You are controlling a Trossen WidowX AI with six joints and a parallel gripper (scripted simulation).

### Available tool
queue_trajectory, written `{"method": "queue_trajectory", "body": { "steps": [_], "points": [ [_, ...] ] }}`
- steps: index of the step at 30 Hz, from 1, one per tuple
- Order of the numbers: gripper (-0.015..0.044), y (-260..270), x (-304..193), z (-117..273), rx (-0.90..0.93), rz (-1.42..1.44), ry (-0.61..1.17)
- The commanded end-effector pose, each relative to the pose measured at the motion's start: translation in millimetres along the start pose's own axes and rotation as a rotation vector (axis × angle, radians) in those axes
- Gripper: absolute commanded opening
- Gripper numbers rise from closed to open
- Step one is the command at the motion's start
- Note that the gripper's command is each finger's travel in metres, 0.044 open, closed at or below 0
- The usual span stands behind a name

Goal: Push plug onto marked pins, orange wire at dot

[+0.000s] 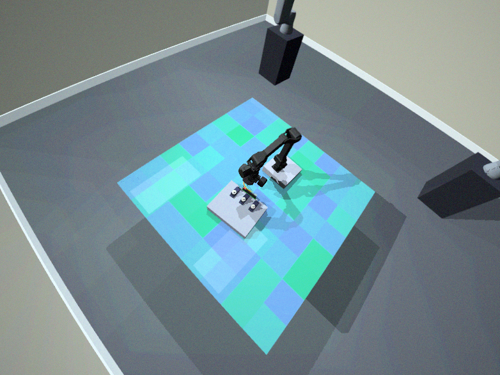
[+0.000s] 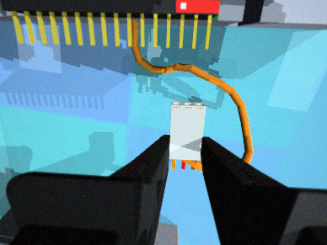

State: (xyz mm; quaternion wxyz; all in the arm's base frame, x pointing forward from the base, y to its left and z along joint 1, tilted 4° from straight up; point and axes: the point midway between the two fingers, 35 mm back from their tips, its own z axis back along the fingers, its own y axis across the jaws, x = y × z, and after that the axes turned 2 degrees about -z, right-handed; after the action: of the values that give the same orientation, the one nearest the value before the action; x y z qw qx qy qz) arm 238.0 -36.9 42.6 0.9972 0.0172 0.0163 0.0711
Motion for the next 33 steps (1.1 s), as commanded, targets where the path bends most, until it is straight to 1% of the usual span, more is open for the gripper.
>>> {"method": "queue_trajectory", "body": {
  "steps": [1, 12, 33],
  "points": [
    [0.0000, 3.0, 18.2, 1.0, 0.003, -0.001, -0.008],
    [0.0000, 2.8, 29.2, 1.6, 0.003, -0.001, -0.009],
    [0.0000, 1.4, 29.4, 1.7, 0.003, -0.001, -0.009]
  ]
}}
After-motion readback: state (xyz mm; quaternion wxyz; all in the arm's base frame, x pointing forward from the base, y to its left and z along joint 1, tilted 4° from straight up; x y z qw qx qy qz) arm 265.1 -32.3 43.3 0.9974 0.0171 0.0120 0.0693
